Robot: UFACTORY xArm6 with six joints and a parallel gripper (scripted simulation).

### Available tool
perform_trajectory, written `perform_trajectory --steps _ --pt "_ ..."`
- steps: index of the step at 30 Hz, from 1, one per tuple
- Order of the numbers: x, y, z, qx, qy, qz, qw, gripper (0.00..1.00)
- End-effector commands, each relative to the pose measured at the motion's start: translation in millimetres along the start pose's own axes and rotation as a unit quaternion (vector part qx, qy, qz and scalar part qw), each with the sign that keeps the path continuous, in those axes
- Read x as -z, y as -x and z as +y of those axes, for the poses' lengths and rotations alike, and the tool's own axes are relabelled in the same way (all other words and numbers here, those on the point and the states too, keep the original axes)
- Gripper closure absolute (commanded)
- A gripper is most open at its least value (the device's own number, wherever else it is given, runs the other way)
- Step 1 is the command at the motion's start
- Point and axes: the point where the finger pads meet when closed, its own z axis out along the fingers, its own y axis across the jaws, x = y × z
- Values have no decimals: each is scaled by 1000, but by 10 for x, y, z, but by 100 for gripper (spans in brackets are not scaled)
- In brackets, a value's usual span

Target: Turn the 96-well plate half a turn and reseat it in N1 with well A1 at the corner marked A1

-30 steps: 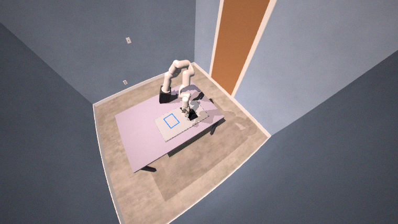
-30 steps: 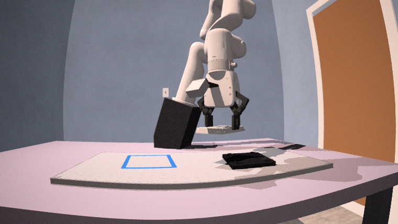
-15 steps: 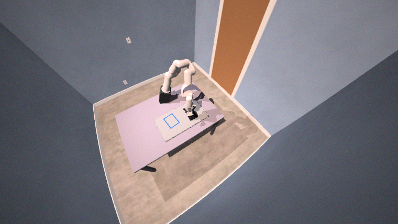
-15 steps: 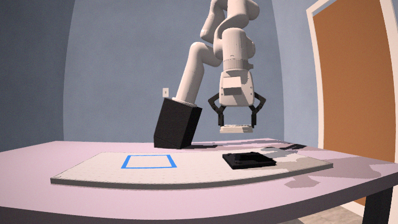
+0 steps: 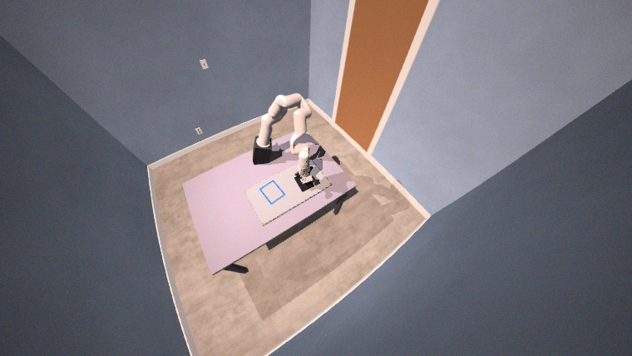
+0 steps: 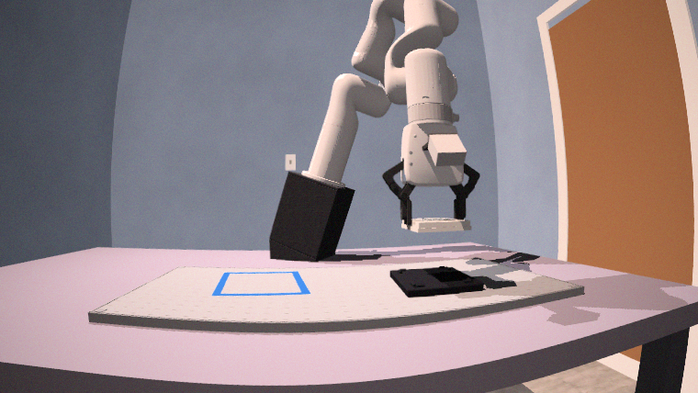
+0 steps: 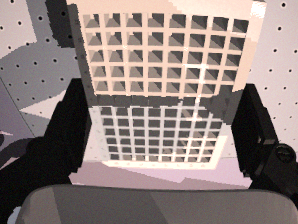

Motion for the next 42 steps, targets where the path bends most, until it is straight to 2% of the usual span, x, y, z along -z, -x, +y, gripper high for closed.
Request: perform_trajectory --steps 1,30,42 --pt "10 -16 -13 3 -2 2 1000 100" --pt "10 -13 3 3 -2 2 1000 100" --pt "-157 -13 4 3 -2 2 1000 100"
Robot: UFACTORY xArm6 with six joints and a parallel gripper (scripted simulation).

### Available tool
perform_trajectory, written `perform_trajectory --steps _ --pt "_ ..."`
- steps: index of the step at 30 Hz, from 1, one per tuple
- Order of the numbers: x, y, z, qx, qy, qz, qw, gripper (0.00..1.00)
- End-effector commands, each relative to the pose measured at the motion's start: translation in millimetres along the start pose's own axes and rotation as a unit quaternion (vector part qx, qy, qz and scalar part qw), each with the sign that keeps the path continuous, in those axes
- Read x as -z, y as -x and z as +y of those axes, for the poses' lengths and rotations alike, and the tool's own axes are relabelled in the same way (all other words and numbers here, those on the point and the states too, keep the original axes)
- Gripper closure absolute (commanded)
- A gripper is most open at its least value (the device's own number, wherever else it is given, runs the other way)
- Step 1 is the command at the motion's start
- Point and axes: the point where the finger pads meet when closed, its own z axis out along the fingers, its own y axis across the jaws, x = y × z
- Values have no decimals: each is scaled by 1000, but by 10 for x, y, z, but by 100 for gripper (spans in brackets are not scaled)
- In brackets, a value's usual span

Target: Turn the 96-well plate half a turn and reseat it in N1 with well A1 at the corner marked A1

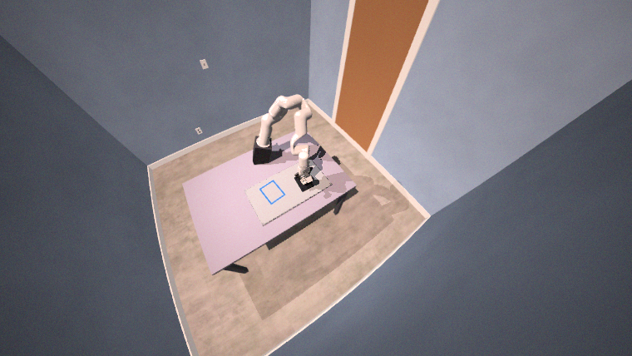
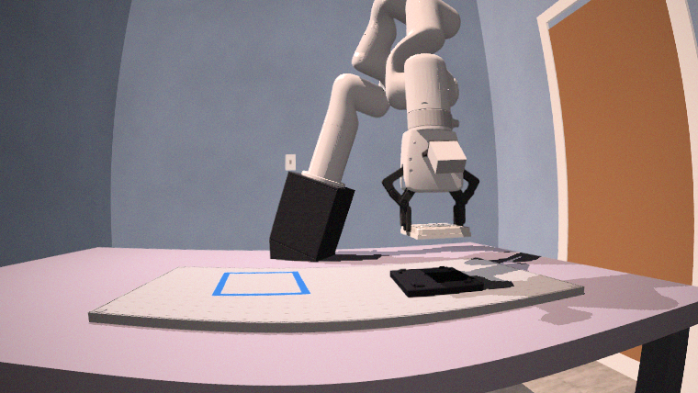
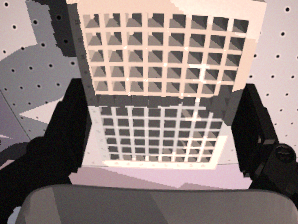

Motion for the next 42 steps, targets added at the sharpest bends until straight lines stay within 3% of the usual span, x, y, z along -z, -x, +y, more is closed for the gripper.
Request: perform_trajectory --steps 1,35,42 --pt "-73 -14 -5 0 -1 2 1000 100" --pt "-570 -15 -4 0 -1 2 1000 100" --pt "-570 -15 -4 0 -1 2 1000 100"
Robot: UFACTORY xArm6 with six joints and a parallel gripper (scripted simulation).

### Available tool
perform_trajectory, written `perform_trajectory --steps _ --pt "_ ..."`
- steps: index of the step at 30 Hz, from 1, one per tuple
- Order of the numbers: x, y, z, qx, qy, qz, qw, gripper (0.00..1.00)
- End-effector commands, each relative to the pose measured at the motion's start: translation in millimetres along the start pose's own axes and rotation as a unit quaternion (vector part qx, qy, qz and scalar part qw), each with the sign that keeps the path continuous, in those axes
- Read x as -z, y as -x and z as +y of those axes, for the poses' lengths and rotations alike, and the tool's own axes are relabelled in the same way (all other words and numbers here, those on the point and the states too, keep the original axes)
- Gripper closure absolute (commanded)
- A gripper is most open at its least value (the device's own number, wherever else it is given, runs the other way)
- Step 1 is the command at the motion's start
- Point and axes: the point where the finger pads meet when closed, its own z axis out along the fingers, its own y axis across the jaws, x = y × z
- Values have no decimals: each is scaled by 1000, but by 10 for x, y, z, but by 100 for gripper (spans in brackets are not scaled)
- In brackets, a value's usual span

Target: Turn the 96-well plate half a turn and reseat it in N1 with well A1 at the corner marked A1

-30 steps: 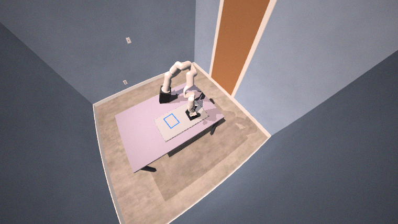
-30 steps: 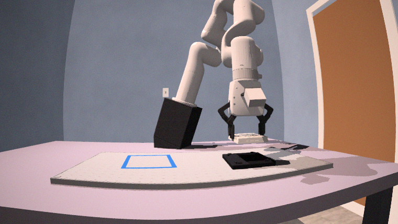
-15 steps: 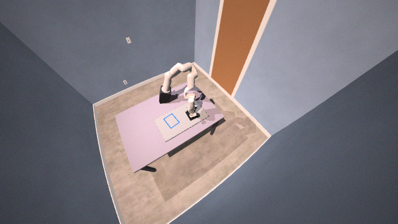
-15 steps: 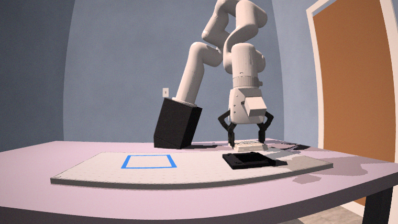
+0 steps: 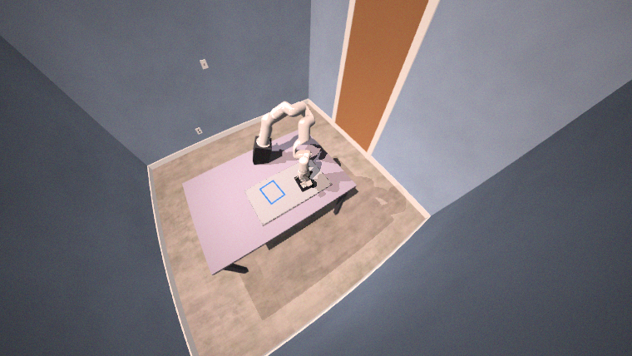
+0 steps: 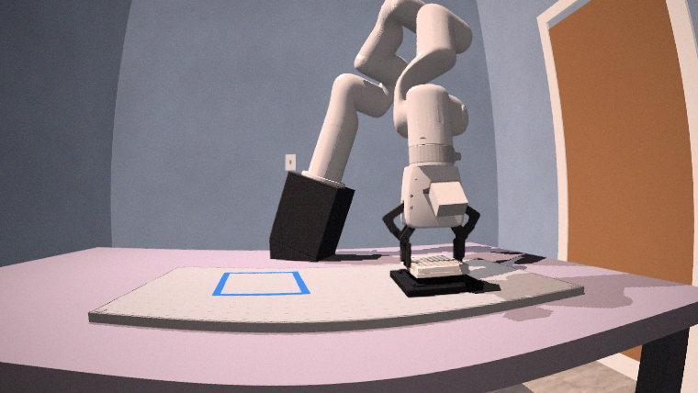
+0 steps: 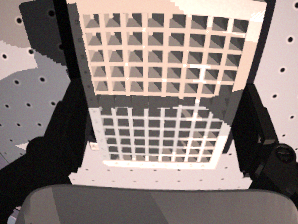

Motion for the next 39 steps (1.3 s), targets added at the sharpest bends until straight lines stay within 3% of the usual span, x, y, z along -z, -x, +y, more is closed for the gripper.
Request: perform_trajectory --steps 1,39 --pt "5 -16 -7 0 -1 2 1000 100" --pt "-30 -14 -6 0 -1 2 1000 100"
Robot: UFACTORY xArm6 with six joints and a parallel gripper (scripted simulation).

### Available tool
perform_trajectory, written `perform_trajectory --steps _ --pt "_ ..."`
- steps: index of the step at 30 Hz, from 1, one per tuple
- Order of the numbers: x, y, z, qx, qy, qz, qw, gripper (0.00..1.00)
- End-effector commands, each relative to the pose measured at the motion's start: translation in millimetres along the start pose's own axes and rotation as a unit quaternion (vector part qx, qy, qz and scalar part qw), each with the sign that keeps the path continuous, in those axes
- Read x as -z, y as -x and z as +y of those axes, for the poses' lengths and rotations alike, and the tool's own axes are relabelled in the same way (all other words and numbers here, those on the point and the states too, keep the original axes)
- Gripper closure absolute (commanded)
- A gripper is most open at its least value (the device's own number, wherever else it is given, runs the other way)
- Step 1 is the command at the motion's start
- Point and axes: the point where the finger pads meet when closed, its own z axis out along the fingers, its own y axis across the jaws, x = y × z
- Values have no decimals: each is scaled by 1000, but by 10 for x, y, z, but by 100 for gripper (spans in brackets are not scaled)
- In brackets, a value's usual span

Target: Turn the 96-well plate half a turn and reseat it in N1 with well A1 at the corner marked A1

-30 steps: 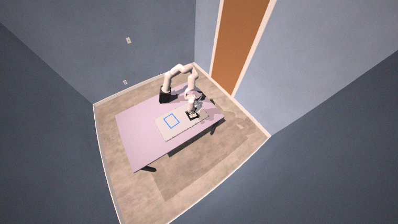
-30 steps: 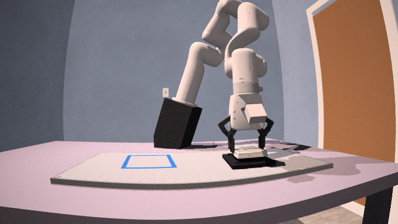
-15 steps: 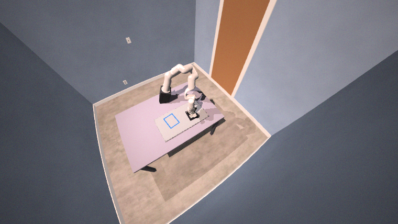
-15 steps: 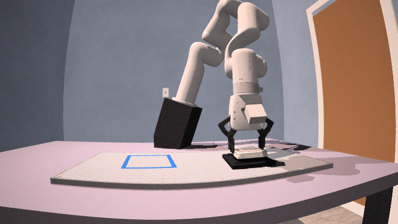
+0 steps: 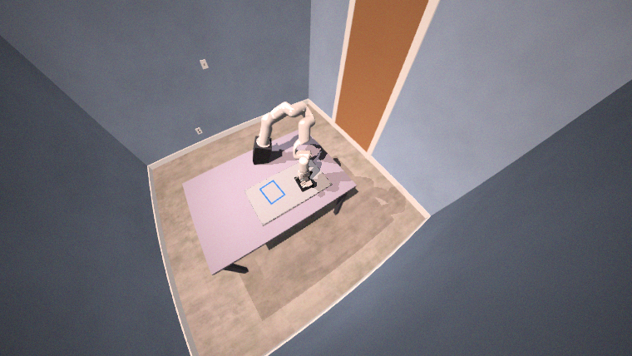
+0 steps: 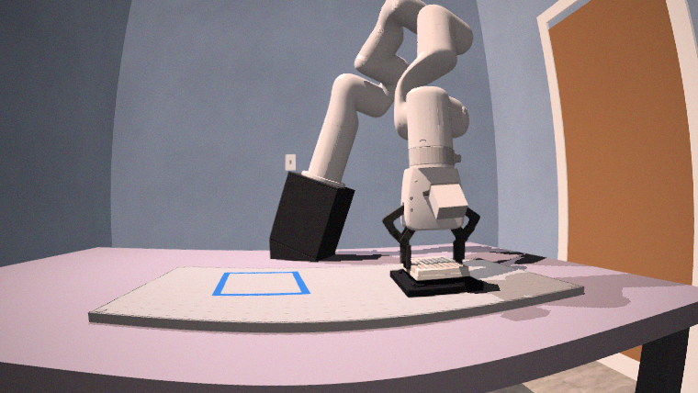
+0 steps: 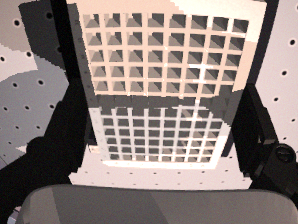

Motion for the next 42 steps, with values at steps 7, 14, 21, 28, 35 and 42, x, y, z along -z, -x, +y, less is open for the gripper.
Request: perform_trajectory --steps 7,14,21,28,35,42 --pt "-7 -13 -6 0 -1 2 1000 100" --pt "-16 -14 -6 0 -1 2 1000 100" --pt "-27 -14 -6 0 -1 2 1000 100" --pt "-38 -14 -6 0 -1 2 1000 100" --pt "-47 -14 -6 0 -1 2 1000 100" --pt "-59 -13 -6 0 -1 2 1000 100"
